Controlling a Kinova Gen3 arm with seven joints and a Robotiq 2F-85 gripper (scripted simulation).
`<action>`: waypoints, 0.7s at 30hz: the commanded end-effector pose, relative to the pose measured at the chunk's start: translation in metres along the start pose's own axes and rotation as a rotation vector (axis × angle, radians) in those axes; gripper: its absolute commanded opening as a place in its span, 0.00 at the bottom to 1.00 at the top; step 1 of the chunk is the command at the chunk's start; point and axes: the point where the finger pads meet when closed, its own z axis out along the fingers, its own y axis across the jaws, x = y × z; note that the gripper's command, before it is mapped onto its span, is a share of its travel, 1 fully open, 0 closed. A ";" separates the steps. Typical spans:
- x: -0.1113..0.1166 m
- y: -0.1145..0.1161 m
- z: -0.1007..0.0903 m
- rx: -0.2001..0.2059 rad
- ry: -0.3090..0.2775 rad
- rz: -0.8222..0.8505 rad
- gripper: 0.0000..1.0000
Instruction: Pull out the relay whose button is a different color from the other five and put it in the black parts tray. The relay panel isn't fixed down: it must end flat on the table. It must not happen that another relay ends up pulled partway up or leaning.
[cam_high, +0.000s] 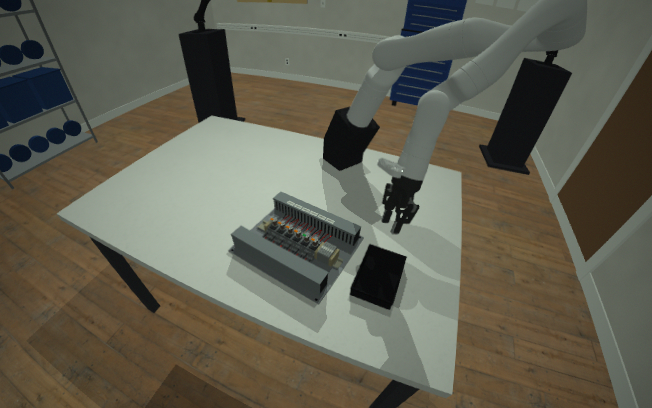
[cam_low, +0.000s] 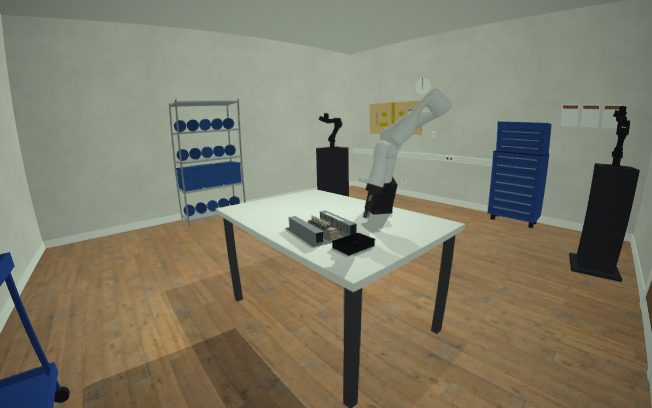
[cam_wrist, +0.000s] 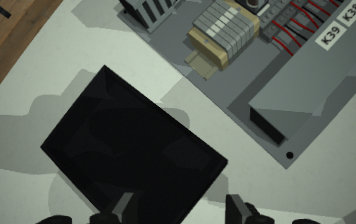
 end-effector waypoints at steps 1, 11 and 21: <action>0.001 -0.001 0.000 -0.001 -0.003 0.006 0.61; 0.003 -0.003 0.005 -0.010 -0.019 0.039 0.61; 0.006 -0.006 0.009 -0.020 -0.037 0.074 0.61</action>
